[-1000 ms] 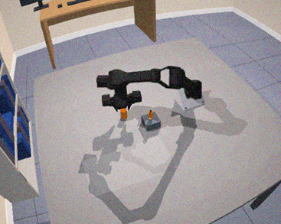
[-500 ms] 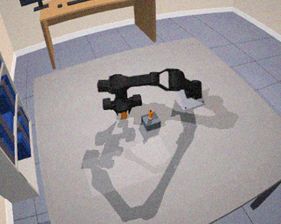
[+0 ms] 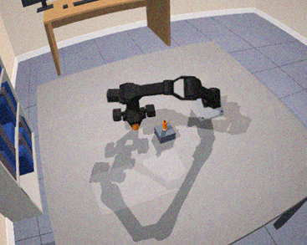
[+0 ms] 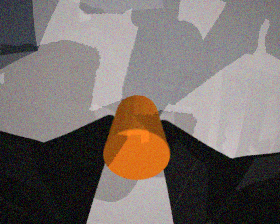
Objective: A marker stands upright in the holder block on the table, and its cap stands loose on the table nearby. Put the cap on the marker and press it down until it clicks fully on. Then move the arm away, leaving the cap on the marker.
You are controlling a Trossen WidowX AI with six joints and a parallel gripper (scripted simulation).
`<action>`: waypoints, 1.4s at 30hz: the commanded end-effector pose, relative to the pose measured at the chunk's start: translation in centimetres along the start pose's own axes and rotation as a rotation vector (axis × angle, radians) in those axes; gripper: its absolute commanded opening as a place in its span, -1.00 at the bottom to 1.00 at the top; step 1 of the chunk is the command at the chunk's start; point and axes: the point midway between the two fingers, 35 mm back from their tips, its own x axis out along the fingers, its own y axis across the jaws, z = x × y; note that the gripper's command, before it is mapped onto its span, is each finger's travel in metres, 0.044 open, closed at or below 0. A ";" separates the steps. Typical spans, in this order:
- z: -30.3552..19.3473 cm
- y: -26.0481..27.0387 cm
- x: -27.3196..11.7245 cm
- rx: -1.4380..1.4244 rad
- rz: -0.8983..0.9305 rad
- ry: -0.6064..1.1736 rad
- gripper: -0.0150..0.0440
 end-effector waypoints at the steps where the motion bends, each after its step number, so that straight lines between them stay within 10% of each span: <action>1: 0.1 0.0 0.1 0.004 0.002 -0.005 -0.11; 6: 0.0 -0.1 -0.8 0.004 0.002 -0.004 -0.49; 42: 2.3 3.3 -8.3 0.006 0.004 -0.002 -0.49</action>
